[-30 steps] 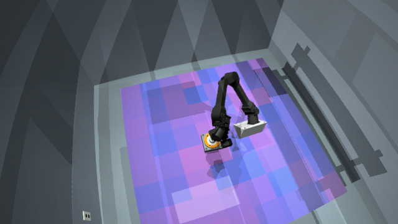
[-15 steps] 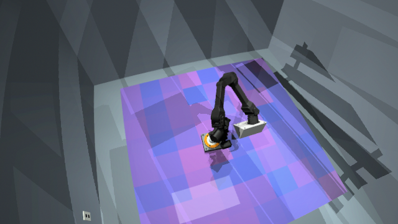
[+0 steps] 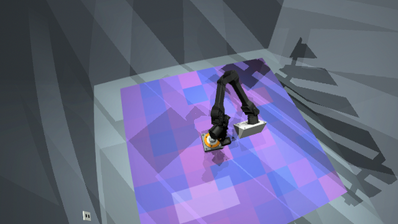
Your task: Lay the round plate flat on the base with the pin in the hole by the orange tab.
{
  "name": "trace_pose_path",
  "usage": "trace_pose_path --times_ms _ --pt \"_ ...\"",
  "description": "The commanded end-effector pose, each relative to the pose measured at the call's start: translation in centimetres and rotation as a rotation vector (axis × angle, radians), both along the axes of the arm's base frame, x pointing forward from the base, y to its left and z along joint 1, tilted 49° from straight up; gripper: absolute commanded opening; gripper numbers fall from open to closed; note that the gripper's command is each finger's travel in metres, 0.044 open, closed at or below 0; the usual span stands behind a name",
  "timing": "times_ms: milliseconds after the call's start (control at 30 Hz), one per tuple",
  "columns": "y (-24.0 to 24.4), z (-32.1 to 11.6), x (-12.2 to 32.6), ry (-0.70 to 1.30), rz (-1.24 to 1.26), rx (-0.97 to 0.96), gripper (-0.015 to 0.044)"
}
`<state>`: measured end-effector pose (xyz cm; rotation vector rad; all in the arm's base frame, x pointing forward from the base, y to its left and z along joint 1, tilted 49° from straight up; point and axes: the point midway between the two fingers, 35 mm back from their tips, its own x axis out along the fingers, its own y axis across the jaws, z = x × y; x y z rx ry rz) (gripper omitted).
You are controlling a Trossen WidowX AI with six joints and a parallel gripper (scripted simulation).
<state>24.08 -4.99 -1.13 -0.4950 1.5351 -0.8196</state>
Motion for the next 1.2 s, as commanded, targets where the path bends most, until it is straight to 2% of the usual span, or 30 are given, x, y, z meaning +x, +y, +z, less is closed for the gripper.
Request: trace_pose_path --times_ms 0,1167 --pt "-0.5 0.4 -0.2 0.004 0.001 -0.005 0.0" --pt "-3.5 3.8 1.9 0.003 0.001 -0.007 0.0"
